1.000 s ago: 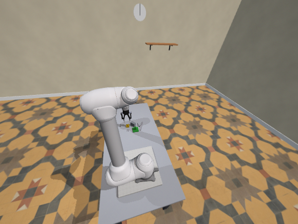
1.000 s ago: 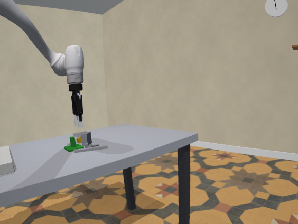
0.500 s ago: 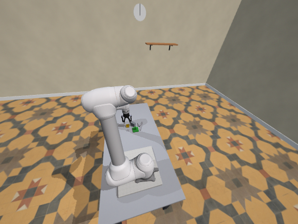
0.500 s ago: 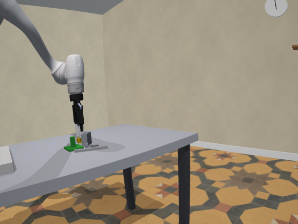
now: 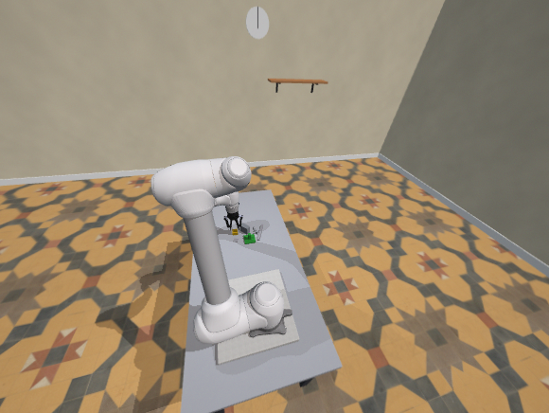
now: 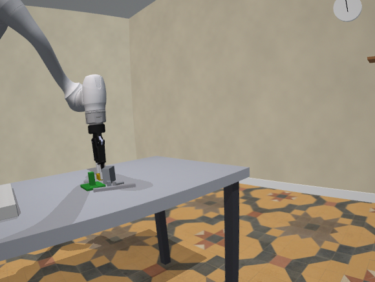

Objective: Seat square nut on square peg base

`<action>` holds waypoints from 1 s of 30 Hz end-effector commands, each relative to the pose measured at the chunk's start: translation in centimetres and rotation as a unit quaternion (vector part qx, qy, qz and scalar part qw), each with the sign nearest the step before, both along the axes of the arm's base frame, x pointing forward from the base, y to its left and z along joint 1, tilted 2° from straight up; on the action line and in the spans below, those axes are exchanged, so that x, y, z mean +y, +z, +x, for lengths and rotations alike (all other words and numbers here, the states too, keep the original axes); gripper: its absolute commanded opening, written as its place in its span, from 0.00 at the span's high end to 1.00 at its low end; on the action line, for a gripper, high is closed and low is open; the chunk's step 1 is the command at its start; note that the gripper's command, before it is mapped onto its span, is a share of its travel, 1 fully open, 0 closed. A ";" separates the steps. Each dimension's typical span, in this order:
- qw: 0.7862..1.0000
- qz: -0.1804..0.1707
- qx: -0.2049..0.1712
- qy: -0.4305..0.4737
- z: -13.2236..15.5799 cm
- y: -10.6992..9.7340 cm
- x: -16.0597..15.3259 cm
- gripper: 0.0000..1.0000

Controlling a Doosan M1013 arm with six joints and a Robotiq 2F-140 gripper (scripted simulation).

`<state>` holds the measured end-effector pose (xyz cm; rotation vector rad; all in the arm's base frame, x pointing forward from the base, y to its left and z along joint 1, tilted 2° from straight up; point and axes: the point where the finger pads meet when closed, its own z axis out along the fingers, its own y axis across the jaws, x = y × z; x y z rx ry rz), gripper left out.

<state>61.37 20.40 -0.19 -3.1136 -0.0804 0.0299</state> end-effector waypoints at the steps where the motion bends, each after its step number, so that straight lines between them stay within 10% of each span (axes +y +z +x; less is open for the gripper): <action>1: 1.000 0.000 0.000 0.000 0.0 -0.1 0.0 1.00; 19: 1.000 0.000 0.000 0.000 0.0 0.1 0.0 1.00; 30: 1.000 0.000 0.000 0.000 -0.1 4.8 -0.2 1.00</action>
